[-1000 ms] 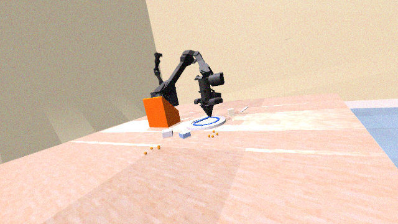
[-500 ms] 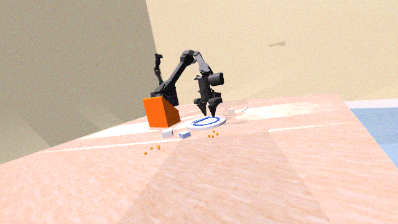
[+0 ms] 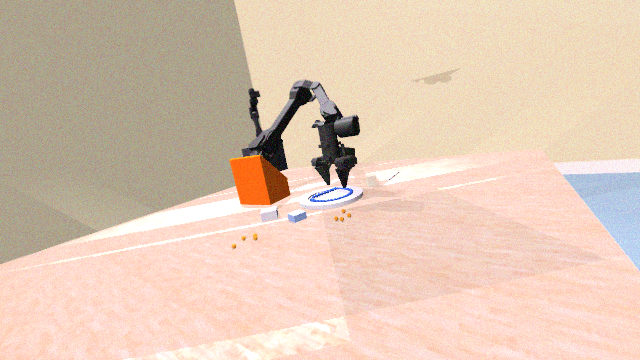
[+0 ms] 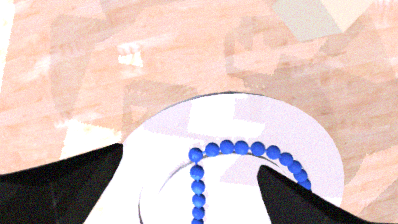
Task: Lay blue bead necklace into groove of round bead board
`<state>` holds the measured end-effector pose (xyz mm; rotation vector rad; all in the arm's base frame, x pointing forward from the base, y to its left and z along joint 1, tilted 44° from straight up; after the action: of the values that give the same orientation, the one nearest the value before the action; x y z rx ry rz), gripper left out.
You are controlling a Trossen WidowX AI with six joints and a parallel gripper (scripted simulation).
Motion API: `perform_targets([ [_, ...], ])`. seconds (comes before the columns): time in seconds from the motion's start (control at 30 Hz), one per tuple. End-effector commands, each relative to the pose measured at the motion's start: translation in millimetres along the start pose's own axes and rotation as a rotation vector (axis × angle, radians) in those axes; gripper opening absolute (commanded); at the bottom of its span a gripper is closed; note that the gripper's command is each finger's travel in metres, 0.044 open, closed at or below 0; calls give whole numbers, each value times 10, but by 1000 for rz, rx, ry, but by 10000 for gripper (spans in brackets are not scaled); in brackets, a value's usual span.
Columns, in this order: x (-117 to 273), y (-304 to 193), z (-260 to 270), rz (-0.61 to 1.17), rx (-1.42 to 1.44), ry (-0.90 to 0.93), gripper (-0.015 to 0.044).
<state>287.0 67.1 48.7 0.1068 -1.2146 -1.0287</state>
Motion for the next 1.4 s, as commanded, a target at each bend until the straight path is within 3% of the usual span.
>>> perform_targets([
  [0.0, 7, 10, -3, -3, 6, 0, 440],
  [0.2, 7, 10, -3, -3, 6, 0, 440],
  [0.6, 233, -665, -339, 12, 160, -10, 125],
  [0.77, 327, -986, -414, 4, 234, -3, 120],
  [1.37, 206, -976, -434, 3, 240, -9, 120],
])
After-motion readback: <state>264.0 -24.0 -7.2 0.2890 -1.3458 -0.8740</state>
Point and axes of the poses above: the point midway between the two fingers, 35 mm back from their tips, its own x axis back along the fingers, its own z axis across the jaws, y = z × x, the point moved 5 cm from there along x, back along the fingers, and after that the axes turned 11 degrees about -x, right-handed, at the moved point
